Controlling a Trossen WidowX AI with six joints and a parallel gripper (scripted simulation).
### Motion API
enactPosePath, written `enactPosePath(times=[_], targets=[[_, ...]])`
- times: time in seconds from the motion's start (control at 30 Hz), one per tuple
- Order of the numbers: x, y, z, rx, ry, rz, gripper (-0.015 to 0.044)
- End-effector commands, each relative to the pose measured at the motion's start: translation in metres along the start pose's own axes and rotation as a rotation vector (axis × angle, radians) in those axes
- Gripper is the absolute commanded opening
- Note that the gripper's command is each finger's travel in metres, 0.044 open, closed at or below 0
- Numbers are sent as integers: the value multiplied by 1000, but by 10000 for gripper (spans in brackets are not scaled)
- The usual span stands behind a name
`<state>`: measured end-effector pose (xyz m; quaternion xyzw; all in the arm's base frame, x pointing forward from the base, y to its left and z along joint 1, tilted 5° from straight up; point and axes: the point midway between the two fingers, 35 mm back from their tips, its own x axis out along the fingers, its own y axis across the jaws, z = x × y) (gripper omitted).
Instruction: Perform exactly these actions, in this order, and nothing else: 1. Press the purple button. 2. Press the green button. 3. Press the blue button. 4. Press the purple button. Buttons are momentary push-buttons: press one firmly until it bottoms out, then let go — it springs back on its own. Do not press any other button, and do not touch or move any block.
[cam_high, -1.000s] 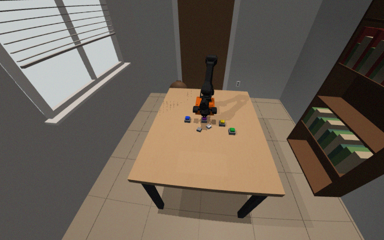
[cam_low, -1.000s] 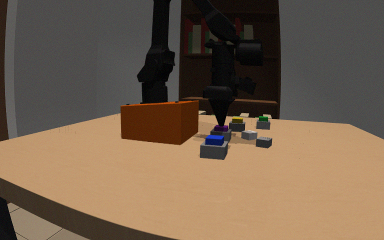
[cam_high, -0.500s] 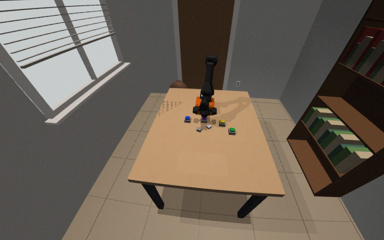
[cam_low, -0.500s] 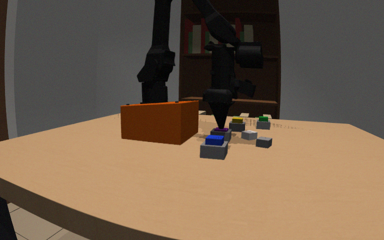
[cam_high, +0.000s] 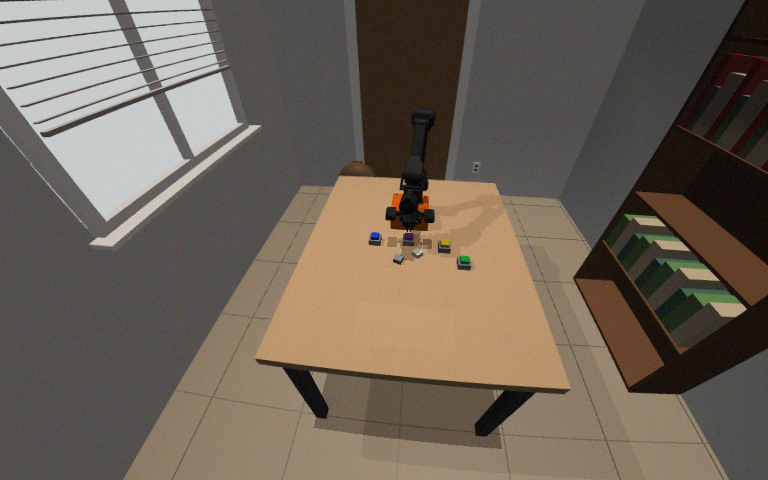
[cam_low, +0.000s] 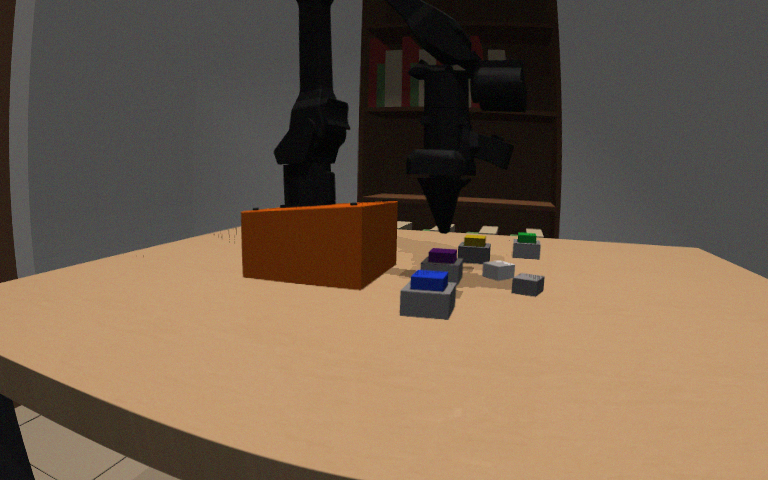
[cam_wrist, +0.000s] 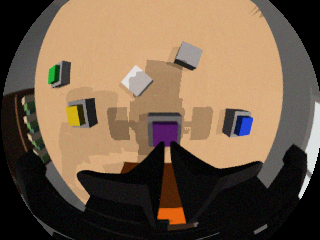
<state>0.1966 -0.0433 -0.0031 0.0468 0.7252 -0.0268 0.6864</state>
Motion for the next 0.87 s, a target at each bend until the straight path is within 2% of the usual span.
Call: enactPosePath(times=[0.0, 0.37, 0.4, 0.63, 0.83], targets=[[-5, 7, 4, -4, 2, 1, 99], [-41, 119, 50, -38, -8, -8, 387], [-44, 132, 52, -33, -9, -4, 400], [-67, 213, 47, -1, -4, 20, 400], [-69, 223, 45, 3, -2, 23, 400]])
